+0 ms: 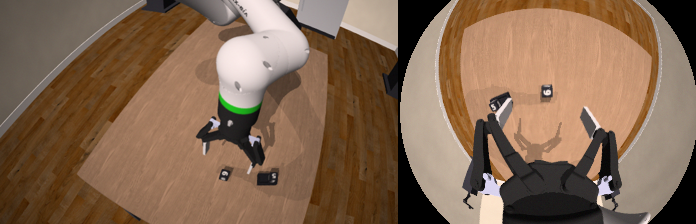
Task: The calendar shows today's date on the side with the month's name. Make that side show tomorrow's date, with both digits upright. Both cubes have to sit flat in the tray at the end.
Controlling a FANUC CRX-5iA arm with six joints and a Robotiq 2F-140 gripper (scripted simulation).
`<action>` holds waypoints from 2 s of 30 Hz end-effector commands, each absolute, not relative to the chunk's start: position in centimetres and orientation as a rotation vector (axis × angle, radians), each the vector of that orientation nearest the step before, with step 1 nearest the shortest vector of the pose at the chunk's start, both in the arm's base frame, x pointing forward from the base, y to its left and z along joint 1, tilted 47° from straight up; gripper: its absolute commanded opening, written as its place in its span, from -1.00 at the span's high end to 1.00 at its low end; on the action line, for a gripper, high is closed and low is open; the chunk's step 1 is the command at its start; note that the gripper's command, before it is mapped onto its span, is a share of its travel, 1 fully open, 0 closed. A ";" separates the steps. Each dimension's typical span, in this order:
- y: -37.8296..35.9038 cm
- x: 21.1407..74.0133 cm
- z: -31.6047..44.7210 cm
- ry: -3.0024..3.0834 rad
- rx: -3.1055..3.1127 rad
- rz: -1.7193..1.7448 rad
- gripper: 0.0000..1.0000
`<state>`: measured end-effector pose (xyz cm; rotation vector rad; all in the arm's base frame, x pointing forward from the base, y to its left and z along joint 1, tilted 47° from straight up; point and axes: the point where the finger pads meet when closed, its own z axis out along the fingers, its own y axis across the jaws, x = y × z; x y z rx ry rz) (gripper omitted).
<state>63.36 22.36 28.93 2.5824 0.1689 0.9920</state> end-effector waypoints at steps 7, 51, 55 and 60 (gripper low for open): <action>22.3 63.5 28.8 -0.341 2.668 1.121 -1.00; 22.1 64.0 28.4 -1.830 2.450 1.295 0.30; 22.1 64.0 28.4 -1.830 2.450 1.295 0.30; 22.1 64.0 28.4 -1.830 2.450 1.295 0.30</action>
